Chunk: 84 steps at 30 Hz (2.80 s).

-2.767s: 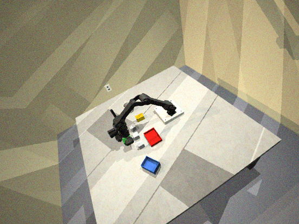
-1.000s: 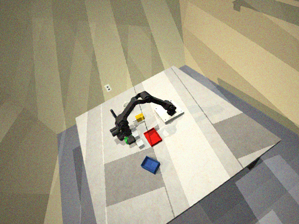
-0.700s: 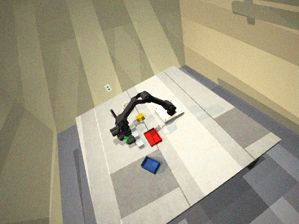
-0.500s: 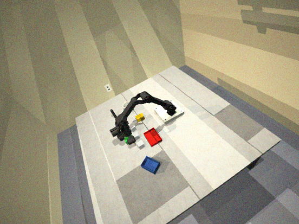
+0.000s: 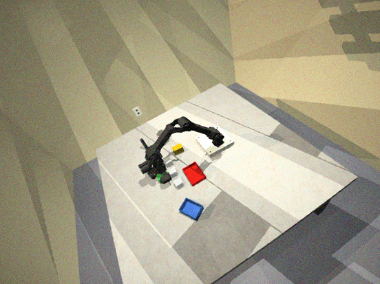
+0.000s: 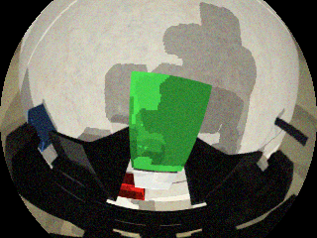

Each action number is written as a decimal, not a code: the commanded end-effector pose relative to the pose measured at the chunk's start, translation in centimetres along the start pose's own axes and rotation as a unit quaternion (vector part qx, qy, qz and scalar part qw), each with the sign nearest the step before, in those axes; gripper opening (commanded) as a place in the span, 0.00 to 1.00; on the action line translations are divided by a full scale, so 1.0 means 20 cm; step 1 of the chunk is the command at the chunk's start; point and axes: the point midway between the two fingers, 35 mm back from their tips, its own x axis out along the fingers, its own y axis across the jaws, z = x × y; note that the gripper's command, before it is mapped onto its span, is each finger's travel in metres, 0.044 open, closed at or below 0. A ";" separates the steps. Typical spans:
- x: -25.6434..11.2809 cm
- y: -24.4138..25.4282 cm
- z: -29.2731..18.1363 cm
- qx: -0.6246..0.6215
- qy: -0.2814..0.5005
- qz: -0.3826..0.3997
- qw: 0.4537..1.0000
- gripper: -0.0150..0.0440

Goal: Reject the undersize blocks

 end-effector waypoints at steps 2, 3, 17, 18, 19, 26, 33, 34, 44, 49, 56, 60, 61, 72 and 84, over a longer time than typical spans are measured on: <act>-0.02 0.00 0.01 0.002 -0.004 0.002 1.000 0.25; -0.01 0.00 0.02 0.002 -0.004 0.002 1.000 0.25; -0.01 0.00 0.05 0.002 -0.005 0.002 1.000 0.25; -0.01 0.00 0.05 0.002 -0.005 0.002 1.000 0.25; -0.01 0.00 0.05 0.002 -0.005 0.002 1.000 0.25; -0.01 0.00 0.06 0.002 -0.006 0.002 1.000 0.25; -0.01 0.00 0.08 0.002 -0.006 0.002 1.000 0.25; -0.01 0.00 0.08 0.002 -0.006 0.002 1.000 0.25; -0.01 0.00 0.09 0.002 -0.007 0.002 1.000 0.25; -0.01 0.00 0.11 0.002 -0.008 0.002 1.000 0.25; -0.01 0.00 0.11 0.002 -0.009 0.002 1.000 0.25; -0.01 0.00 0.12 0.002 -0.009 0.002 1.000 0.25; -0.01 0.00 0.12 0.002 -0.009 0.002 1.000 0.25; -0.01 0.00 0.15 0.002 -0.011 0.002 1.000 0.25; -0.01 0.00 0.16 0.002 -0.012 0.002 1.000 0.25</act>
